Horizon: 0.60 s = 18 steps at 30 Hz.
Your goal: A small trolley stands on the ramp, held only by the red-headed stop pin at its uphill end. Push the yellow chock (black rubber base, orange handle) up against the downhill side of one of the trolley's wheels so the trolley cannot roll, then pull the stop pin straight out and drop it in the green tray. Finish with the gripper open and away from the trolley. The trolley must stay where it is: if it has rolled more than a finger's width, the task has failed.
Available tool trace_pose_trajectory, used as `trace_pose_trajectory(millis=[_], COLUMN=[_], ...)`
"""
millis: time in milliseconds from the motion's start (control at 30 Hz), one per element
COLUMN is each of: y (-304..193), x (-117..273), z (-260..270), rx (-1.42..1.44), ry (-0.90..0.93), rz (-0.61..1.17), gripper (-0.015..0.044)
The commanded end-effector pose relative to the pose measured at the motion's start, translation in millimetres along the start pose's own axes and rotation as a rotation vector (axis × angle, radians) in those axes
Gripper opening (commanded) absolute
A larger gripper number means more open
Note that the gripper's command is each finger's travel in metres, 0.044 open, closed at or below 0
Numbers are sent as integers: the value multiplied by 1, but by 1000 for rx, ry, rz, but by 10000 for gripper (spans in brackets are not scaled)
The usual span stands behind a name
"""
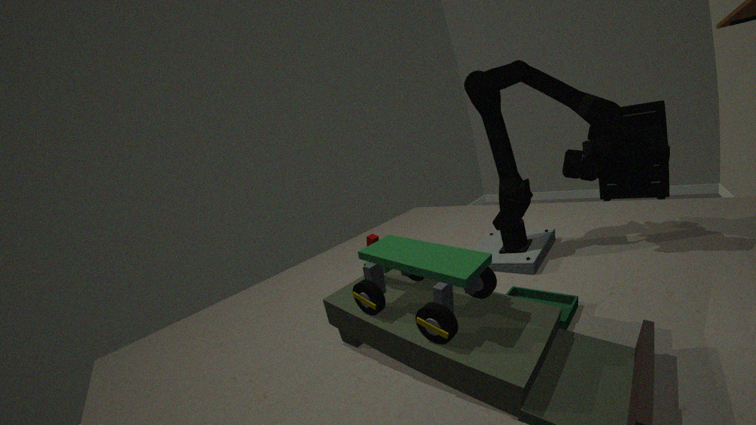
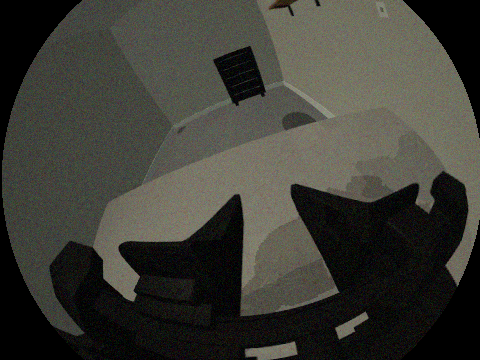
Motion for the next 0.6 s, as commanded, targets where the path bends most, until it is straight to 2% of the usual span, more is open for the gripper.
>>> trace_pose_trajectory(millis=[0, 567], y=[-6, -46], x=[22, 122], z=[-7, -8], rx=[19, 31], ry=[-90, -455], rz=[26, 192], gripper=[190, 190])
Point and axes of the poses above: the point midway between the two fingers, 35 mm back from their tips, its own x axis back along the fingers, its own z axis across the jaws, y = z × x, the point moved 8 cm from there along x, back along the fingers, and after that the axes turned 1 degree about x, right-handed, at the moved point
